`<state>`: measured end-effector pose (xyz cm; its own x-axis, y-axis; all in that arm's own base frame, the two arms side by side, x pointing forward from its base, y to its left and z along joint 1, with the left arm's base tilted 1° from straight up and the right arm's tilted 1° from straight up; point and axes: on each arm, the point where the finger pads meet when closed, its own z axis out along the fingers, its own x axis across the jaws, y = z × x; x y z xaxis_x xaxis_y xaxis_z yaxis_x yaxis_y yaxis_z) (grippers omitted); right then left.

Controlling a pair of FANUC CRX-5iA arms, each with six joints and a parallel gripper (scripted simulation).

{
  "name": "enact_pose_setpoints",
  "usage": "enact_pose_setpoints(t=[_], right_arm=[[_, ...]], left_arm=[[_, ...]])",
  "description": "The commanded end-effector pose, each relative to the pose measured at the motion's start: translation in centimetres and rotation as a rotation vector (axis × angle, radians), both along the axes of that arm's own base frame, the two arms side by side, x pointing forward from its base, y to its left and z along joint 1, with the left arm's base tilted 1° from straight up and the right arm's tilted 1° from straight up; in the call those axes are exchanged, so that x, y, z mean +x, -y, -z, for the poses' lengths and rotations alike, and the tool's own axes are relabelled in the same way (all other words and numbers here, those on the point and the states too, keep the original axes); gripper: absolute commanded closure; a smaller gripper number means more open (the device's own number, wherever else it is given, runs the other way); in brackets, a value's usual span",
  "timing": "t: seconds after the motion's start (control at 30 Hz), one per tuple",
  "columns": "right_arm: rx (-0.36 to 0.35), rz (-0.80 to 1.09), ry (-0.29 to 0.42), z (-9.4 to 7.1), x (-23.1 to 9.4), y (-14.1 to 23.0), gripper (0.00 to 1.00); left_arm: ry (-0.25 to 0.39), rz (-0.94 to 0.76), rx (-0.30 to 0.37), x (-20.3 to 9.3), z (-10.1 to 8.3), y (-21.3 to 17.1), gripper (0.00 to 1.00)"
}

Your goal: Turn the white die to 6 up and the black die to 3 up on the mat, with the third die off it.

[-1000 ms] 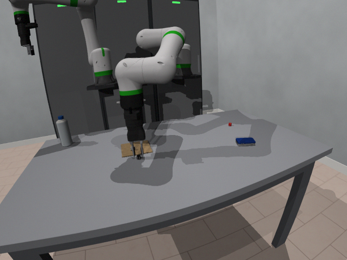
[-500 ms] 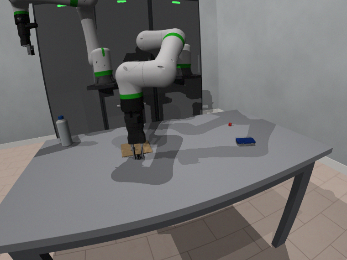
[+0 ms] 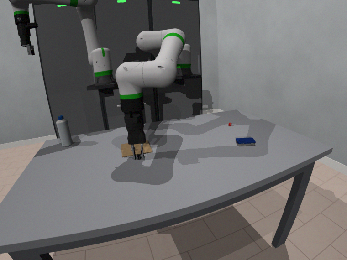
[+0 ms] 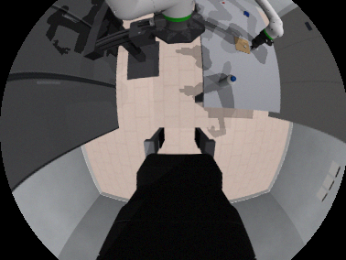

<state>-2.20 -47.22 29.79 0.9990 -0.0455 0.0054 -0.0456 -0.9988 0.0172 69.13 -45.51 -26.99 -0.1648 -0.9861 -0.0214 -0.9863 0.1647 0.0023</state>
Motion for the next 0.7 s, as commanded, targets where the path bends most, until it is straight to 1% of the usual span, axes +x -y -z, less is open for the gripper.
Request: enact_pose_setpoints(t=[0.0,0.23,0.27,0.67], right_arm=[[-0.002,0.000,0.000,-0.09,-0.02,0.02,0.00],[-0.002,0.000,0.000,-0.09,-0.02,0.02,0.00],[-0.002,0.000,0.000,-0.09,-0.02,0.02,0.00],[-0.002,0.000,0.000,-0.09,-0.02,0.02,0.00]], left_arm=[[0.002,0.000,-0.002,0.12,-0.21,0.09,0.36],[0.002,0.000,-0.002,0.12,-0.21,0.09,0.36],[0.002,0.000,-0.002,0.12,-0.21,0.09,0.66],[0.002,0.000,-0.002,0.12,-0.21,0.09,0.66]])
